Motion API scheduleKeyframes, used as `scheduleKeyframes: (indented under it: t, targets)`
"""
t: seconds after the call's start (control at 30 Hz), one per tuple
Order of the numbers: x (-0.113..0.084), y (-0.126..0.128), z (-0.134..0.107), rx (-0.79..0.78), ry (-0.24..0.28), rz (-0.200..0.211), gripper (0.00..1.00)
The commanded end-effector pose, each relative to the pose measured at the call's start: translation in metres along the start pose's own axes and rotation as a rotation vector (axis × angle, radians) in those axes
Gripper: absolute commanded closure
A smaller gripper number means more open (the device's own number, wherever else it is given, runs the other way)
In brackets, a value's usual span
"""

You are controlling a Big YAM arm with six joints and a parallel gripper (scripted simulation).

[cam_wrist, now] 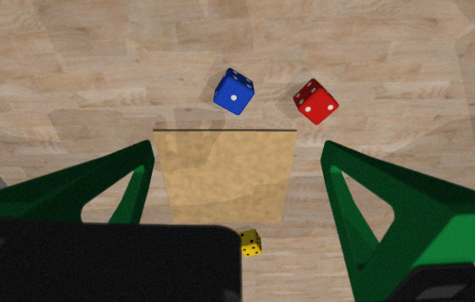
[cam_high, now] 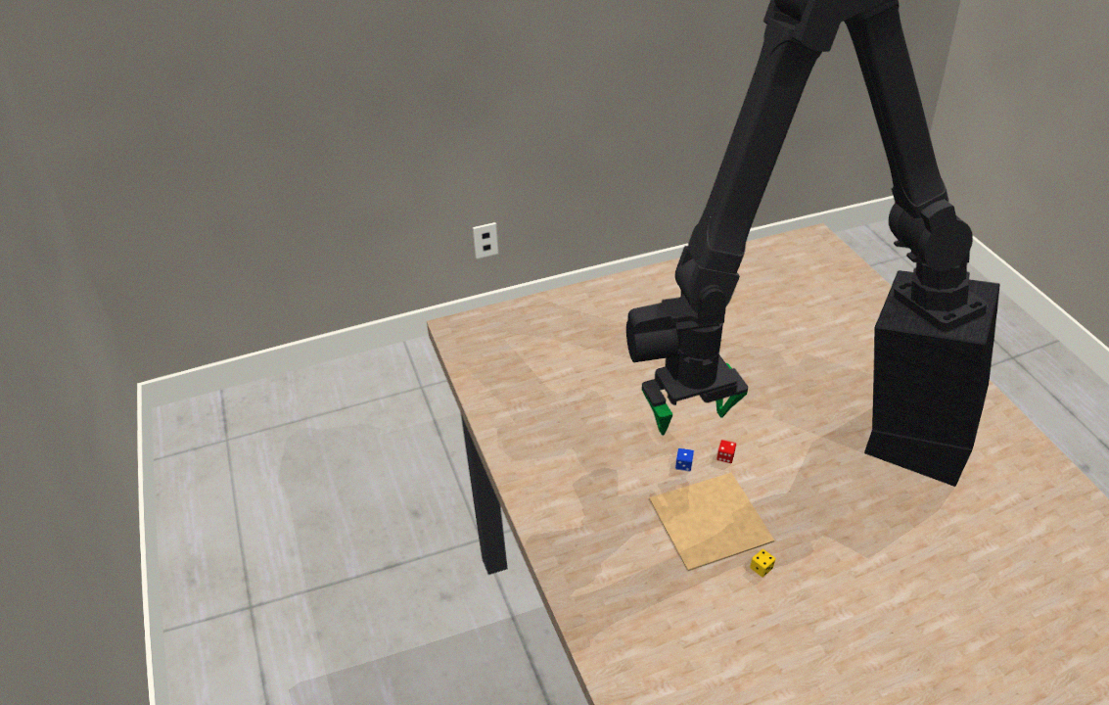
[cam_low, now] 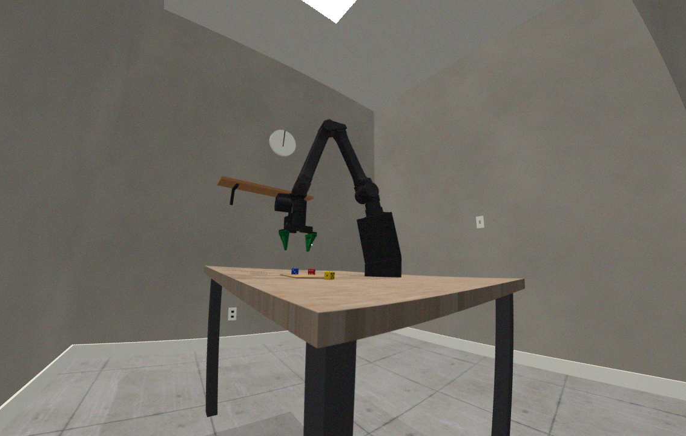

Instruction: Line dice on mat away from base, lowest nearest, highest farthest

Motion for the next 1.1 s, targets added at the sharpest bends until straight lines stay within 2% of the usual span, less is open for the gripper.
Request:
scheduleKeyframes:
  t: [0.0,0.03,0.13,0.17,0.23,0.33,0.47,0.6,0.8,0.83,1.07]
  targets:
    - [0.001,0.013,0.003,0.161,0.004,0.034,0.0]
    - [0.002,0.013,0.003,0.217,0.005,0.033,0.0]
    - [0.002,0.013,0.003,0.218,0.005,0.033,0.0]
    - [-0.007,0.019,0.001,0.268,0.014,0.063,0.0]
    - [0.004,0.014,0.001,0.358,0.009,0.037,0.0]
    - [0.008,0.009,0.002,0.432,0.007,0.024,0.0]
    - [0.003,0.012,0.003,0.534,0.014,0.042,0.0]
    - [0.008,0.01,0.002,0.573,0.011,0.031,0.0]
    - [0.006,0.012,0.003,0.581,0.014,0.038,0.0]
    - [0.006,0.012,0.003,0.581,0.014,0.038,0.61]
    - [0.006,0.012,0.003,0.581,0.014,0.038,0.61]
Point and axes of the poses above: the point where the finger pads meet when closed, its own x axis out along the fingers, its own y axis across the jaws, z = x × y, the point moved 10 cm from there along -x, back along the fingers, and after that the axes turned 15 degrees about x, right-handed, at the moved point
